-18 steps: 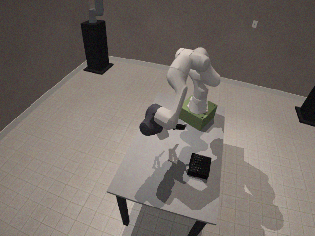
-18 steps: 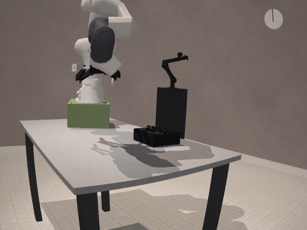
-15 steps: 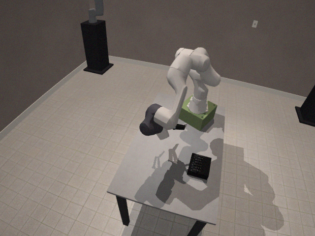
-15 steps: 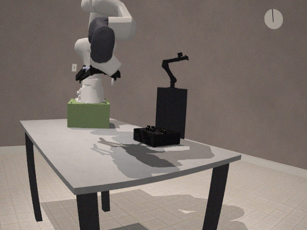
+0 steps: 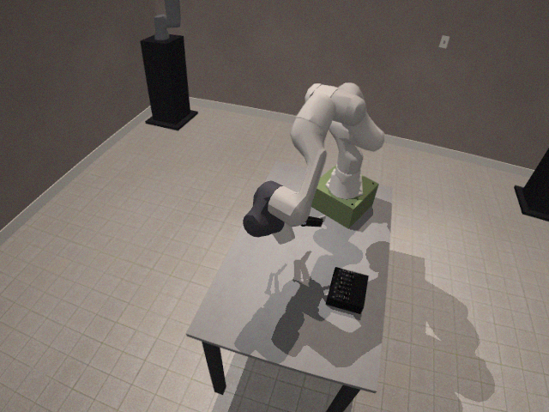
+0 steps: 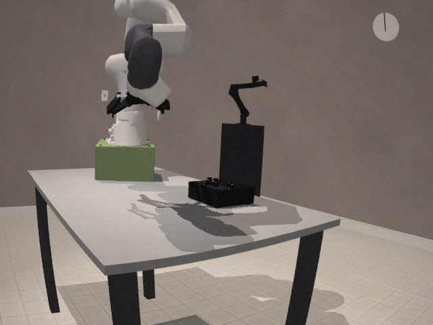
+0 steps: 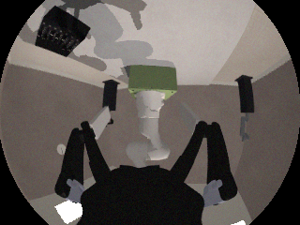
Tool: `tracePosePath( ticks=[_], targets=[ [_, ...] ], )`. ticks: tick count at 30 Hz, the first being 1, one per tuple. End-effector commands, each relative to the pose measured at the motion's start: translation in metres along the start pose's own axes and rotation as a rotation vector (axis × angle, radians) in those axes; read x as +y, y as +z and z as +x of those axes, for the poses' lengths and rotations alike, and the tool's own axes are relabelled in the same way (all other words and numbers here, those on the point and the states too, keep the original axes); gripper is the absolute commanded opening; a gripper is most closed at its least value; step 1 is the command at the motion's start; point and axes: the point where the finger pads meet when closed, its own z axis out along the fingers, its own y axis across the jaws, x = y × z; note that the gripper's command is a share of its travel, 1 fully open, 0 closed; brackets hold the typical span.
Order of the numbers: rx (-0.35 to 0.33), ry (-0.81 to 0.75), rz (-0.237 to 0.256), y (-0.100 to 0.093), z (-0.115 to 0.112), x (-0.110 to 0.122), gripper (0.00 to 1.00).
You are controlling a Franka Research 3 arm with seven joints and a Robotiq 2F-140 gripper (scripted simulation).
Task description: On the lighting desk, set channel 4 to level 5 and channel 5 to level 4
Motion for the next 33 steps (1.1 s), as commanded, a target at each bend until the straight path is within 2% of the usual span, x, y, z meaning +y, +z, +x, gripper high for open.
tracePosePath(
  ticks=[1,3,6,8,9,10,16,17,20,21,23,27,28,33],
  targets=[
    [0.007,-0.010,-0.004,0.000,0.002,-0.001,1.00],
    [0.046,-0.071,-0.027,0.001,0.011,-0.008,1.00],
    [0.165,-0.271,-0.115,0.000,0.042,-0.035,1.00],
    [0.183,-0.301,-0.127,0.000,0.042,-0.035,1.00],
    [0.214,-0.363,-0.165,-0.001,0.055,-0.049,1.00],
    [0.233,-0.397,-0.178,-0.001,0.055,-0.049,1.00],
    [0.243,-0.415,-0.184,-0.001,0.055,-0.049,1.00],
    [0.307,-0.542,-0.252,-0.004,0.069,-0.067,1.00],
    [0.307,-0.542,-0.252,-0.004,0.069,-0.067,1.00],
    [0.351,-0.639,-0.314,-0.007,0.082,-0.087,1.00],
    [0.370,-0.681,-0.332,-0.007,0.082,-0.087,1.00],
    [0.370,-0.681,-0.332,-0.007,0.082,-0.087,1.00],
    [0.423,-0.807,-0.413,-0.011,0.093,-0.110,1.00],
    [0.430,-0.824,-0.421,-0.011,0.093,-0.110,1.00]
  ],
)
